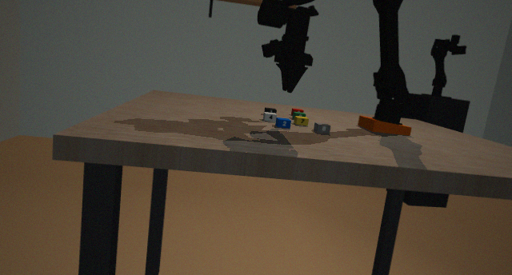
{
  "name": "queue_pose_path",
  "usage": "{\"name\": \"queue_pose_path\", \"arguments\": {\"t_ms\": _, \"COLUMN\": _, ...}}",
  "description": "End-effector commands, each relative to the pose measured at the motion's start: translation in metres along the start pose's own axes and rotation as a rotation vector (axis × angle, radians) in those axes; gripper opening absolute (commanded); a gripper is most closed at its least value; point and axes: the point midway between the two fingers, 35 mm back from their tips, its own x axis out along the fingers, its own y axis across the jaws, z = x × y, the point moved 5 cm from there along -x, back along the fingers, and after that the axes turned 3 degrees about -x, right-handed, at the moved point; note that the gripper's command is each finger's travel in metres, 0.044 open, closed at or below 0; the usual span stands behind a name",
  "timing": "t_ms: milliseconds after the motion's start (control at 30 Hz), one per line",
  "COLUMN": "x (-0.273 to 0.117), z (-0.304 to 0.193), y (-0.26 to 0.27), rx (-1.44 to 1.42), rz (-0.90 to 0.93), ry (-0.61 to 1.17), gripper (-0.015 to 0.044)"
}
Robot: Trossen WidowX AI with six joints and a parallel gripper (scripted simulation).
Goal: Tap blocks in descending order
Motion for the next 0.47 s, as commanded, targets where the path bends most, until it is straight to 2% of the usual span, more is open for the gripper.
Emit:
{"name": "queue_pose_path", "arguments": {"t_ms": 0, "x": -0.018, "z": -0.017, "y": 0.052, "rx": -0.006, "rz": 0.014, "ry": -0.006, "gripper": 0.0361}}
{"name": "queue_pose_path", "arguments": {"t_ms": 67, "x": -0.026, "z": -0.030, "y": 0.081, "rx": 0.004, "rz": 0.018, "ry": 0.003, "gripper": 0.0400}}
{"name": "queue_pose_path", "arguments": {"t_ms": 200, "x": -0.041, "z": -0.064, "y": 0.130, "rx": 0.024, "rz": 0.020, "ry": 0.023, "gripper": 0.0400}}
{"name": "queue_pose_path", "arguments": {"t_ms": 433, "x": -0.044, "z": -0.070, "y": 0.138, "rx": 0.028, "rz": 0.020, "ry": 0.026, "gripper": 0.0400}}
